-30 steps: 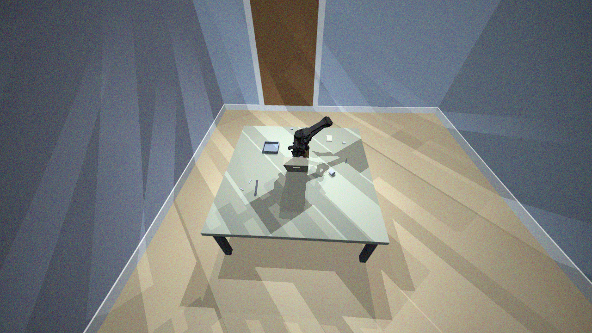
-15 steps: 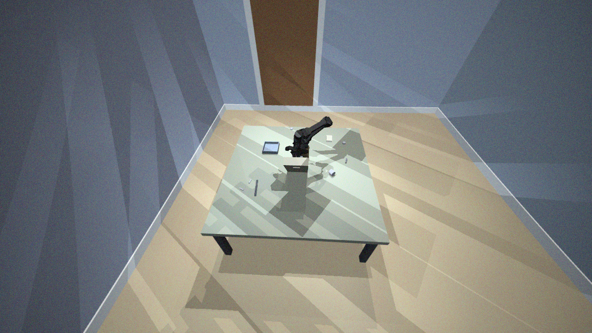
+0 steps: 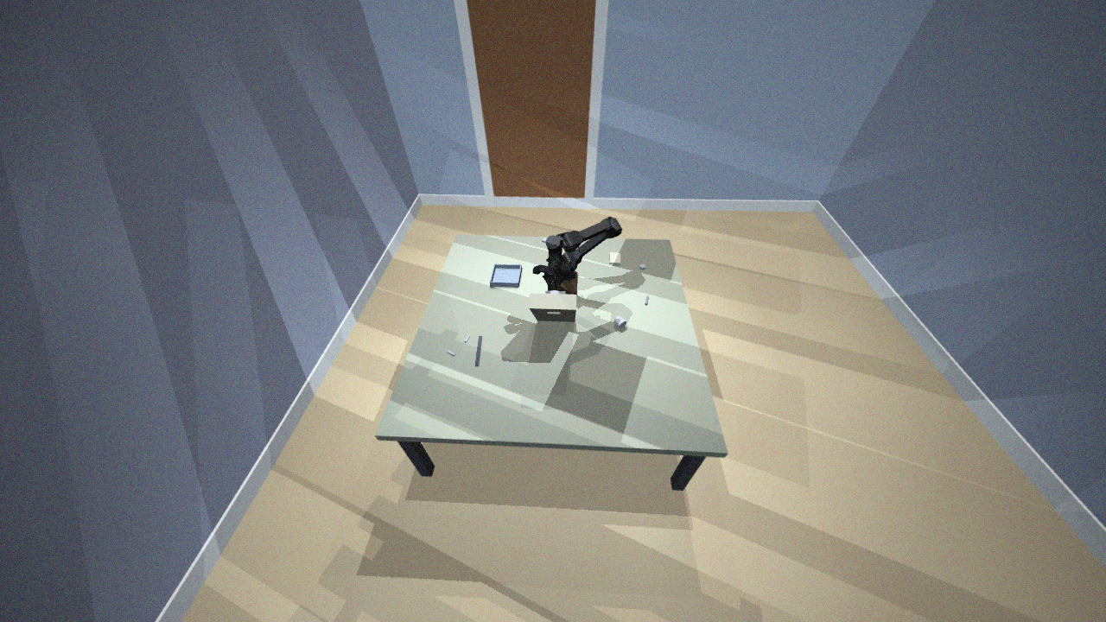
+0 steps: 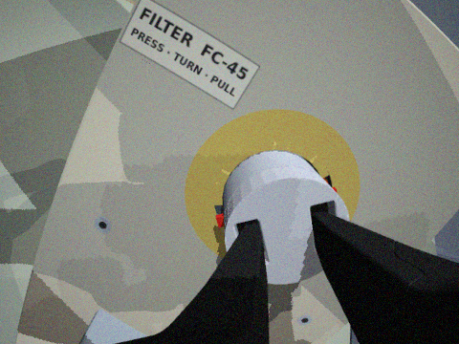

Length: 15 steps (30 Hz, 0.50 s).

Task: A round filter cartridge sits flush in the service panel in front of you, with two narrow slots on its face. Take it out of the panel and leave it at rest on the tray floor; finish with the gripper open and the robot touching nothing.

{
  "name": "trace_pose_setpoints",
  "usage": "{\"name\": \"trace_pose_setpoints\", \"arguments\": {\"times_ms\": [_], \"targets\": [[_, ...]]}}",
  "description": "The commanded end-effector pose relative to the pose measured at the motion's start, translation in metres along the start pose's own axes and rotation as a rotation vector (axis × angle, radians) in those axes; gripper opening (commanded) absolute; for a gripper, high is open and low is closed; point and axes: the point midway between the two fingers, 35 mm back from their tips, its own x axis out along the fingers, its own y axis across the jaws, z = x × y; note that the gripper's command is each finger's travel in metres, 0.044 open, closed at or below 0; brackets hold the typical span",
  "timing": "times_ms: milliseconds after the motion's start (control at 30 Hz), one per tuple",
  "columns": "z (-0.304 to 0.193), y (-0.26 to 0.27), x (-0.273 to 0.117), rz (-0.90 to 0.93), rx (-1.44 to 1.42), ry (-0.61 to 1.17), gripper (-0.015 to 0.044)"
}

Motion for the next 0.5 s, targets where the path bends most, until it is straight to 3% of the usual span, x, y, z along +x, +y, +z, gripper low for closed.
{"name": "trace_pose_setpoints", "arguments": {"times_ms": [0,167,467], "targets": [[-0.002,-0.002,-0.018,-0.017,0.000,0.006,0.0000],[0.000,0.001,-0.038,-0.019,-0.007,-0.005,0.0000],[-0.012,0.011,-0.037,-0.019,-0.007,-0.005,0.0000]]}}
